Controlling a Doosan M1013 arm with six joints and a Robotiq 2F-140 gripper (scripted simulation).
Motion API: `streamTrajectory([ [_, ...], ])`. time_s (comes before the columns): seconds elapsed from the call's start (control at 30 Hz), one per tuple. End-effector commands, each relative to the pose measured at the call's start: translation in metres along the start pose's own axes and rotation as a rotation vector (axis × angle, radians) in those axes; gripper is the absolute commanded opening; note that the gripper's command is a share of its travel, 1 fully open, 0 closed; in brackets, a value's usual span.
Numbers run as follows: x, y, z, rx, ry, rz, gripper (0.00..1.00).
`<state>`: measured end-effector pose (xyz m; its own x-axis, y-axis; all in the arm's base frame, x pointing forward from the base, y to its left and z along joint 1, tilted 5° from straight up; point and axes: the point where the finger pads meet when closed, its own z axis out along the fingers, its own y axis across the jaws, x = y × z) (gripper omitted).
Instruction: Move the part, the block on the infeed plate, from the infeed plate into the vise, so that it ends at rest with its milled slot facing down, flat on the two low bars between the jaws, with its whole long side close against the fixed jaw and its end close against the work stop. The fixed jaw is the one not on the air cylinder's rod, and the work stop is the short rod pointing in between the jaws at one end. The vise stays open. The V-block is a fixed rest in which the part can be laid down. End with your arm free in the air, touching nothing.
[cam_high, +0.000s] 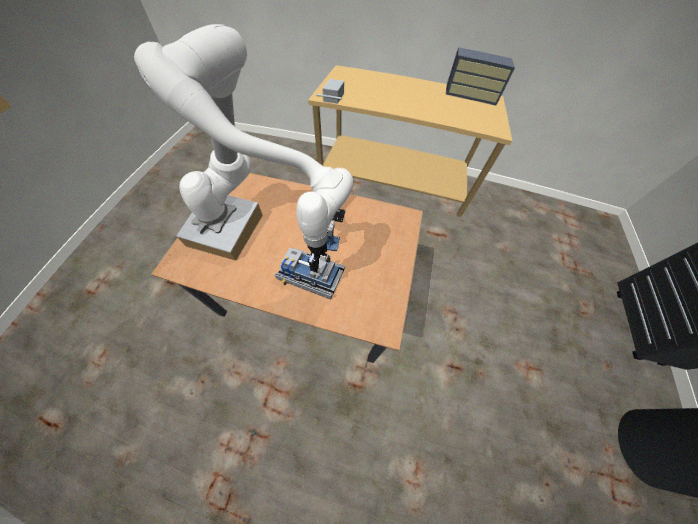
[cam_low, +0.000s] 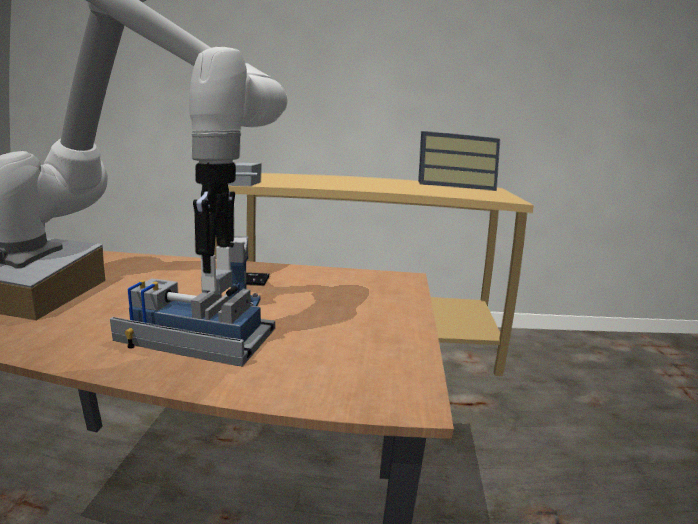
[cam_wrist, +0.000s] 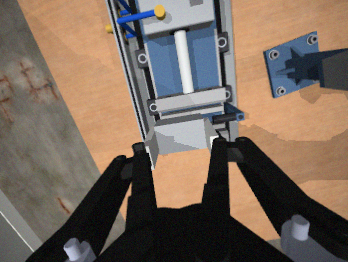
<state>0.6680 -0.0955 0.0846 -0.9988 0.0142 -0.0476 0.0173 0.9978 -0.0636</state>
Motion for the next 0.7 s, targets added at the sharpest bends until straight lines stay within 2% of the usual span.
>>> streamTrajectory([
  [0.0, 0.0023, -0.0018, 0.0056, 0.001, 0.001, 0.001, 0.00],
  [0.67, 0.0023, -0.0018, 0.0151, 0.001, 0.001, 0.001, 0.00],
])
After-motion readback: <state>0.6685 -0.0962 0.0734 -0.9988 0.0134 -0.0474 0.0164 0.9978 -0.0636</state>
